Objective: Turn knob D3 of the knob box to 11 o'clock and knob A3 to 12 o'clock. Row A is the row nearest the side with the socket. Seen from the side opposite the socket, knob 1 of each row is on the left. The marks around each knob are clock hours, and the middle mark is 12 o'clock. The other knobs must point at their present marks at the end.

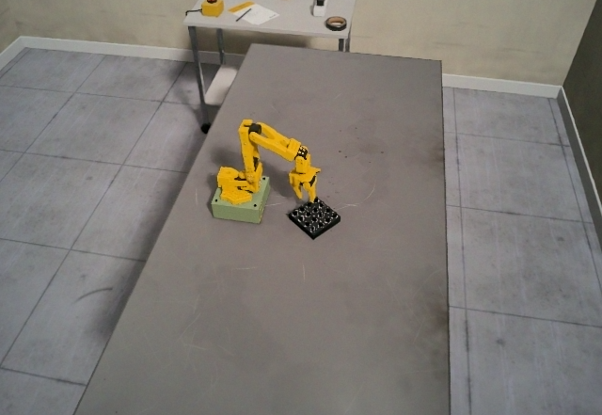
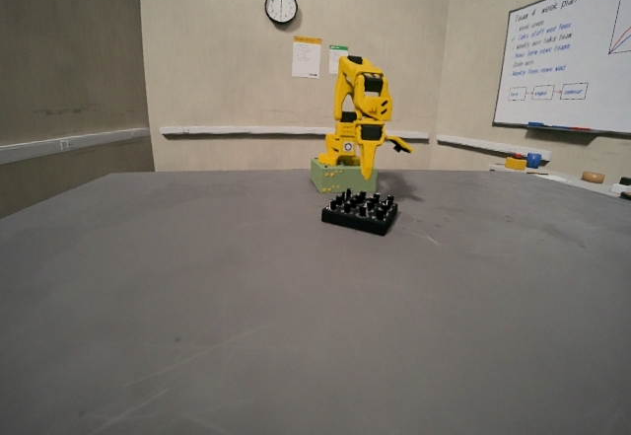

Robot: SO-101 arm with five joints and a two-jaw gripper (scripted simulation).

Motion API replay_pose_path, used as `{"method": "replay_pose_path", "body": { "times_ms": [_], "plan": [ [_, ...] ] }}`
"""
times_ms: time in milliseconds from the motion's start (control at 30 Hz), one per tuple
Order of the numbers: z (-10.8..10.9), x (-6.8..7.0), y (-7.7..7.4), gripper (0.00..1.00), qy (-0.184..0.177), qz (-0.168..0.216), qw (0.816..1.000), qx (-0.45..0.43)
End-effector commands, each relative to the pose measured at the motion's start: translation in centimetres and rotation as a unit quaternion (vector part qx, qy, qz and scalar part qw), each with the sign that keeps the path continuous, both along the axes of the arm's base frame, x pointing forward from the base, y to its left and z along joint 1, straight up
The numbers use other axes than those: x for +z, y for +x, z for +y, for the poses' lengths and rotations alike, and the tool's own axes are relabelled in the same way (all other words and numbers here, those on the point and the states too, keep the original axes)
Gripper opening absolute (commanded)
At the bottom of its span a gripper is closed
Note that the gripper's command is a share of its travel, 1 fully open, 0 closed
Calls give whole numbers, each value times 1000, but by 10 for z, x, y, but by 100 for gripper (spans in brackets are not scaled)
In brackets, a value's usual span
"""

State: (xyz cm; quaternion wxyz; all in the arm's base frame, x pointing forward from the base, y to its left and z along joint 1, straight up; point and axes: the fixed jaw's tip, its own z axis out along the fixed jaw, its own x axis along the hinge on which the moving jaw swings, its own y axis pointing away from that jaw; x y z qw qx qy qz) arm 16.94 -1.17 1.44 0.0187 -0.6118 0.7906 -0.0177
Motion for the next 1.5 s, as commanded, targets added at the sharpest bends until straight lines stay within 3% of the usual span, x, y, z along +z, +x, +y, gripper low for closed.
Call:
{"method": "replay_pose_path", "body": {
  "times_ms": [0, 567, 1267, 1467],
  "plan": [
    [3, -5, -8, 16, 0, 24, 997, 76],
    [4, -5, -7, 11, -4, 24, 968, 250],
    [4, -5, -7, 10, -5, 24, 959, 284],
    [4, -3, 4, 10, -5, 24, 959, 284]
  ]
}}
